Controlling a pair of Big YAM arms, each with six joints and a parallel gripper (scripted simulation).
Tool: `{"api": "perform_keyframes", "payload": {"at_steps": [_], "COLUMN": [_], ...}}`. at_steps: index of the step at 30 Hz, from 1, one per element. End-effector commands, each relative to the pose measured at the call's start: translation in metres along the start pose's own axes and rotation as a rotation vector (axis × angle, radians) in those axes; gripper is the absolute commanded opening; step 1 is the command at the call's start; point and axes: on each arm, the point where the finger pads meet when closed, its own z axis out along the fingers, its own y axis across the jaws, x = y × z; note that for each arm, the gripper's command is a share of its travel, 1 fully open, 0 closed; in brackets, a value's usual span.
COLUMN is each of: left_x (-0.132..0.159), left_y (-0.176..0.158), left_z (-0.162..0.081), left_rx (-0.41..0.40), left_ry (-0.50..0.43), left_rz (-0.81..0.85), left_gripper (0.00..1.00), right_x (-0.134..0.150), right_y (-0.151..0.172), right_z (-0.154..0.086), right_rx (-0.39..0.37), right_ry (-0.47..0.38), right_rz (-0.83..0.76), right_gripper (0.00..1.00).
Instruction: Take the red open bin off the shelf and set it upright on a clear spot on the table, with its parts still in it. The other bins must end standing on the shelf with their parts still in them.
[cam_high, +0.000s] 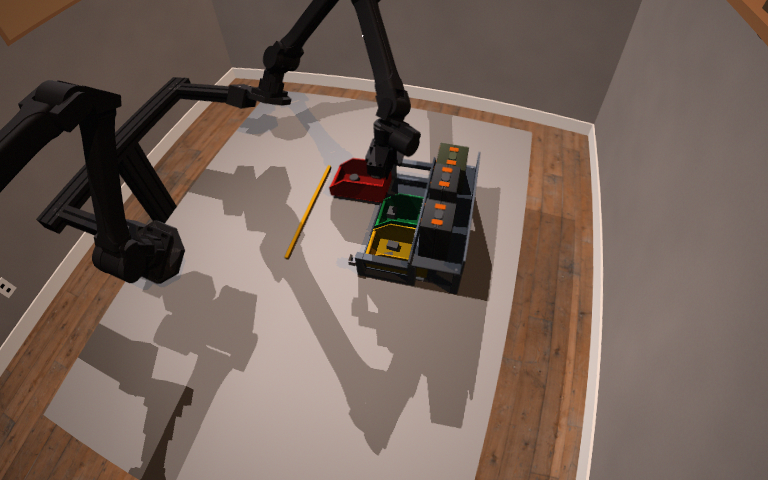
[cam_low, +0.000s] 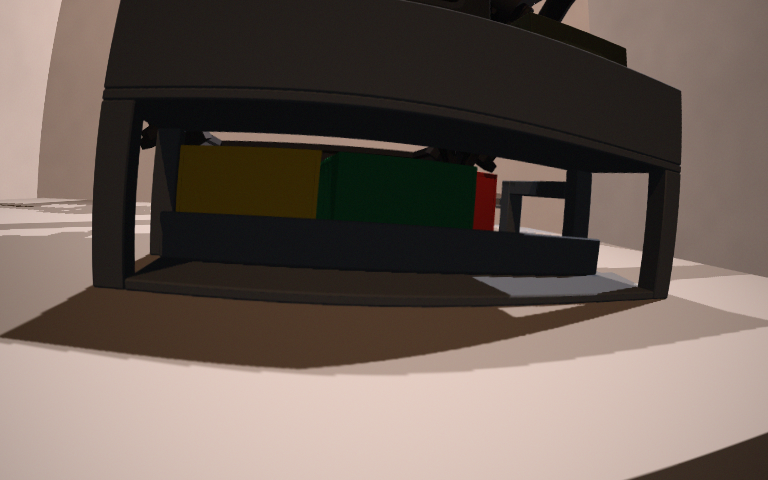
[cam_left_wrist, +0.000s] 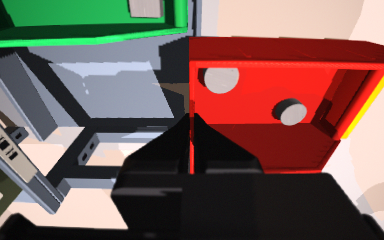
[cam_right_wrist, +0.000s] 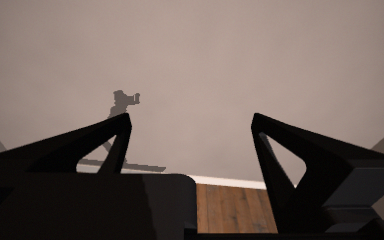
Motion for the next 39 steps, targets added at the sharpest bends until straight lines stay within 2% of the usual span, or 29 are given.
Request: {"api": "perform_keyframes", "payload": {"at_steps": [1, 39], "left_x": [0.0, -0.008], "left_y": [0.035, 0.031], "left_z": [-0.031, -0.043], "left_rx": [-0.065, -0.069], "left_ry": [-0.044, -0.044], "left_rz": [-0.053, -0.035], "left_gripper": [0.0, 0.0], "right_x": [-0.017, -0.017], "right_y": [-0.004, -0.004], "right_z": [-0.009, -0.009], "right_rx": [0.011, 0.011], "right_ry": [-0.048, -0.048], "right_rz": [0.0, 0.0], "right_gripper": [1.0, 1.0]}}
